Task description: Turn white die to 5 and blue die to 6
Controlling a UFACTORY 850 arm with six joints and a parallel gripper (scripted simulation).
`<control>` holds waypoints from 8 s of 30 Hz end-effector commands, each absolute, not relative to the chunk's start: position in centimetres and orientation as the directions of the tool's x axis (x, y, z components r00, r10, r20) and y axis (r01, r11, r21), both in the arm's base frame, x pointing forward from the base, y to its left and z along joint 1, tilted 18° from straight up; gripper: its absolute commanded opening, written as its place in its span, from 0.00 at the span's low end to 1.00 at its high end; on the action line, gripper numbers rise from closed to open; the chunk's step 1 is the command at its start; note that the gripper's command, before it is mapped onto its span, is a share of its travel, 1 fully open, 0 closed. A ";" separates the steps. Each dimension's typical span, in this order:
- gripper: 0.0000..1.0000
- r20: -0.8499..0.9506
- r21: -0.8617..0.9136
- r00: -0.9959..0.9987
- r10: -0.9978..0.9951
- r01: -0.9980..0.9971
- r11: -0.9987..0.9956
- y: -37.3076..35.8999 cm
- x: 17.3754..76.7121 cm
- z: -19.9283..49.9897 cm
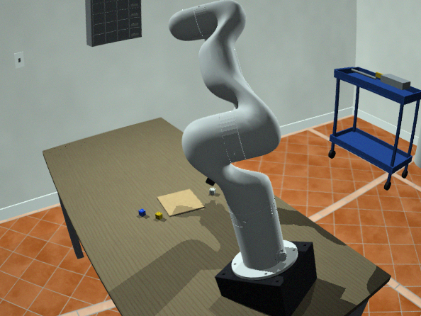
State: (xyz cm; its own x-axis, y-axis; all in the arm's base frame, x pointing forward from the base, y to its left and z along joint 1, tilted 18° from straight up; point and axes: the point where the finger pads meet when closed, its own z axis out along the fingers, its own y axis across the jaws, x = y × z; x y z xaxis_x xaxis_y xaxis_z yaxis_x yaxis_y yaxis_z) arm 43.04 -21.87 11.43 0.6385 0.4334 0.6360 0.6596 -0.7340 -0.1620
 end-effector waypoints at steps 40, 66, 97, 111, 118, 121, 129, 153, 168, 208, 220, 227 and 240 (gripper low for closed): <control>1.00 0.292 0.086 0.830 0.475 0.471 -0.878 -25.0 47.0 16.8; 1.00 0.277 -0.132 0.933 -0.228 -0.198 -0.971 -25.1 47.1 15.7; 1.00 0.037 -0.306 0.332 -0.943 -0.894 -0.327 -25.2 47.1 14.1; 1.00 -0.084 -0.296 -0.042 -0.996 -0.953 0.065 -25.3 47.1 13.5; 1.00 -0.129 -0.278 -0.191 -0.973 -0.935 0.221 -25.3 47.1 13.3; 1.00 -0.167 -0.257 -0.320 -0.933 -0.899 0.354 -25.4 47.1 13.0; 1.00 -0.223 -0.209 -0.529 -0.818 -0.794 0.571 -25.4 47.1 12.7; 0.36 -0.278 -0.124 -0.762 -0.585 -0.575 0.809 -25.5 47.0 12.1; 0.36 -0.278 -0.124 -0.762 -0.585 -0.575 0.809 -25.5 47.0 12.1; 0.36 -0.278 -0.123 -0.762 -0.585 -0.575 0.809 -25.4 47.4 10.9; 0.36 -0.278 -0.123 -0.762 -0.585 -0.575 0.809 -25.3 47.9 9.4; 0.36 -0.278 -0.123 -0.762 -0.585 -0.575 0.809 -25.3 48.2 8.5; 0.36 -0.278 -0.123 -0.762 -0.585 -0.575 0.809 -25.2 48.6 7.5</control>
State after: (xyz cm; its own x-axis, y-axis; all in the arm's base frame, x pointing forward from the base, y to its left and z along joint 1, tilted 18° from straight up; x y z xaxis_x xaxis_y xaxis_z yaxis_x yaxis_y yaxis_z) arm 48.44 -25.16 7.65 -0.7627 -0.5847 -0.2764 -0.5760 0.8085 -0.1206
